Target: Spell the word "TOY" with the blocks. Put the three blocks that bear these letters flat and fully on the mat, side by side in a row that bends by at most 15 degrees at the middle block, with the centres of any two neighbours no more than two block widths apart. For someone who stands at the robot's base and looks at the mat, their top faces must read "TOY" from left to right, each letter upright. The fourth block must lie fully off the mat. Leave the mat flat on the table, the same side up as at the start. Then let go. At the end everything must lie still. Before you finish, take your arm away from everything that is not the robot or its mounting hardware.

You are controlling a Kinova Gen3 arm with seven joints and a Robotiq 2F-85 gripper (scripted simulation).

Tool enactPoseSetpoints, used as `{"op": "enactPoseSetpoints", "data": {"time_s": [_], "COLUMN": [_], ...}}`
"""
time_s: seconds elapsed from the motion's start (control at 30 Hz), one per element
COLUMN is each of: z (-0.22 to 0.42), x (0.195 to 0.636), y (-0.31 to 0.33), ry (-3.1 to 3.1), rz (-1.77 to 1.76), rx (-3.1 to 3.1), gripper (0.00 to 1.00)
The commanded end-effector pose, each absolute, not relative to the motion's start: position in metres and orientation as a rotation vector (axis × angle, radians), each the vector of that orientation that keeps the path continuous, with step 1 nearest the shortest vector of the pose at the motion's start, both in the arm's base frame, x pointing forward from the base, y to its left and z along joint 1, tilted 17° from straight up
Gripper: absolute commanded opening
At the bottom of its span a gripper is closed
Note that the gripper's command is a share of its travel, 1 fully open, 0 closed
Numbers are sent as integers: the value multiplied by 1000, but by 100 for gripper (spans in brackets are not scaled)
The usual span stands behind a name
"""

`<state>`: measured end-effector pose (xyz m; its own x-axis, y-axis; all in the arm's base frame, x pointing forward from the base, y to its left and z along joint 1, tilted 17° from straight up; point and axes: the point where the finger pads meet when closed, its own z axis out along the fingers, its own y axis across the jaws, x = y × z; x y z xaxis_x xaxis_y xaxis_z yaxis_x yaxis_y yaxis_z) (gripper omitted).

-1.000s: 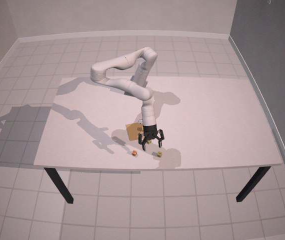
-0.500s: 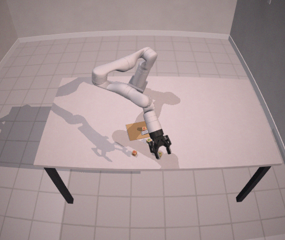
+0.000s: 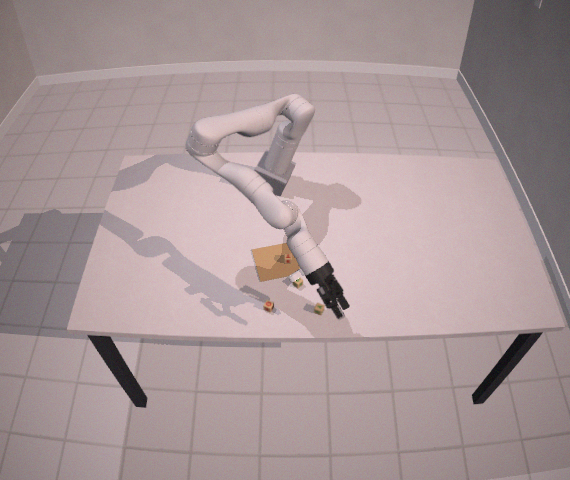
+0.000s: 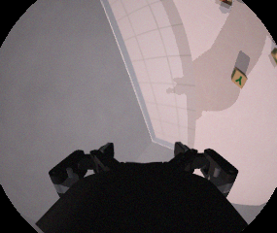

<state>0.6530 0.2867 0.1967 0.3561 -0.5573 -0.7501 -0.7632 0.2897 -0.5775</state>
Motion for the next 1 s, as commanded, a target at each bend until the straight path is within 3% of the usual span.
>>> {"op": "enactPoseSetpoints", "data": {"time_s": [0.0,0.77,0.97], "z": [205,157,122], "x": [652,616,598], "y": [287,274,242], "ry": [1218,882,707], "rz": [177,85,45], "rx": [-1509,-1938,-2187], "gripper": [100,100,100]}}
